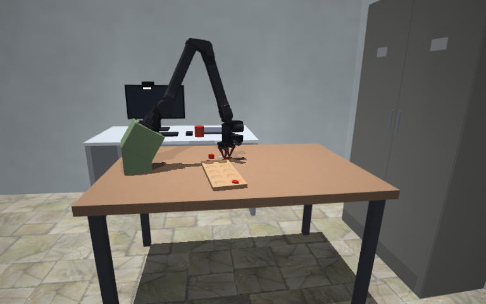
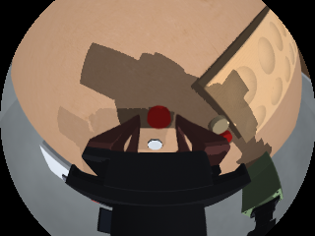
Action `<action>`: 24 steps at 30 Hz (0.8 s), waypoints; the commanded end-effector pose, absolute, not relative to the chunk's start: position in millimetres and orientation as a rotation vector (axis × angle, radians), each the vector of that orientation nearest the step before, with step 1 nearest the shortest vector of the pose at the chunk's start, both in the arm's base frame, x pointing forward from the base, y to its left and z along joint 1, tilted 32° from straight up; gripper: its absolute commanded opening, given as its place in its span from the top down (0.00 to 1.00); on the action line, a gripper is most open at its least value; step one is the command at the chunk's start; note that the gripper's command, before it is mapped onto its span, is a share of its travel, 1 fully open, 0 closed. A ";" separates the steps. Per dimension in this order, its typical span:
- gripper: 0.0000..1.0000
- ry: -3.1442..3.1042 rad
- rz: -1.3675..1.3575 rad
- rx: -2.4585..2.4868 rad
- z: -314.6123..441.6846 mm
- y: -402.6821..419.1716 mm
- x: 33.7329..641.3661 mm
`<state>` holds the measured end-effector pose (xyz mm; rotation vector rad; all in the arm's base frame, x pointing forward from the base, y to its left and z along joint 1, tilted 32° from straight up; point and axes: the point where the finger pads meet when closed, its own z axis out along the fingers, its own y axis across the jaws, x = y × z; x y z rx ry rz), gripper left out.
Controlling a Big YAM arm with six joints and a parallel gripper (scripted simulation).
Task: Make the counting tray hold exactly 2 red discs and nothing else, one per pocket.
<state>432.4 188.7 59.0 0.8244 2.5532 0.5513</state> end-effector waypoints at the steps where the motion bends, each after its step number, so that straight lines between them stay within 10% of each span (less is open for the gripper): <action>1: 0.55 2.538 0.563 0.821 62.1 197.0 444.1; 24: 0.55 2.538 0.563 0.820 60.0 197.7 445.2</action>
